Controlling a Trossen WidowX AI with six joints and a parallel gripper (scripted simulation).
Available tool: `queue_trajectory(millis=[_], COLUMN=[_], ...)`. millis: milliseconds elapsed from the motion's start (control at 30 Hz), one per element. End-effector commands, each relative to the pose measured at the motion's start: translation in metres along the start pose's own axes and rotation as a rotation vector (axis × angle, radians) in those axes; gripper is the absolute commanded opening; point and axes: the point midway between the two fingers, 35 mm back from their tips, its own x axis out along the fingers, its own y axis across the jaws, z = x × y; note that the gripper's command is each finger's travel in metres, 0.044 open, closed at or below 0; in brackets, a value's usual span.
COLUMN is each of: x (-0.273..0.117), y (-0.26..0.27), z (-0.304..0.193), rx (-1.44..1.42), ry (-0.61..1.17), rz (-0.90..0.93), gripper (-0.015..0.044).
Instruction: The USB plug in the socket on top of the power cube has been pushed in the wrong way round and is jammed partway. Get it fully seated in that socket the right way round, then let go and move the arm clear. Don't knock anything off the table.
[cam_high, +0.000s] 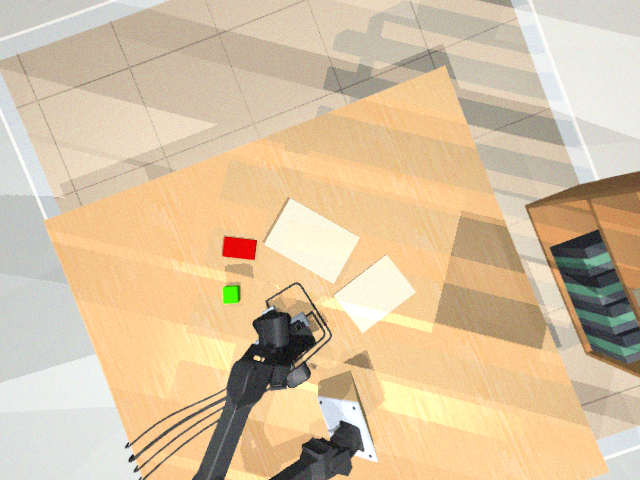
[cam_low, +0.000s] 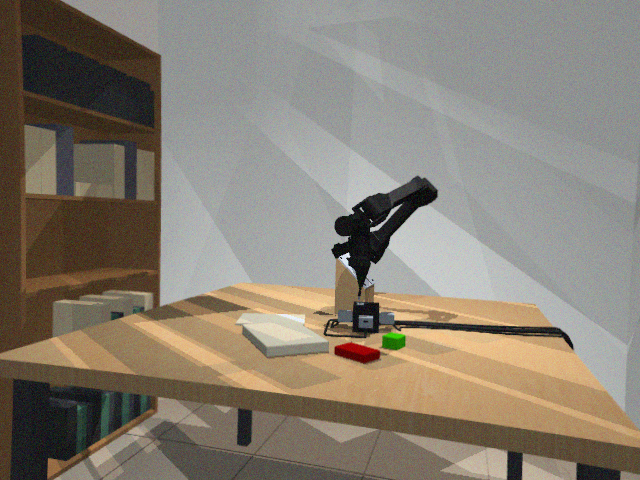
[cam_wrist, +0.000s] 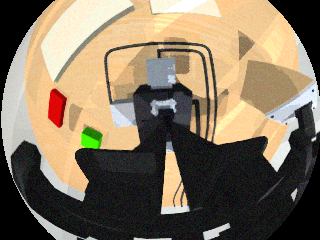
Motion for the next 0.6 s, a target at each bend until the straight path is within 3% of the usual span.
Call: queue_trajectory(millis=[0,567], x=[0.0009,0.0029], y=[0.0004,0.0004], z=[-0.0006,-0.0015], rx=[-0.006,-0.016], ry=[0.008,0.018], rz=[0.003,0.002], gripper=[0.0000,0.0000])
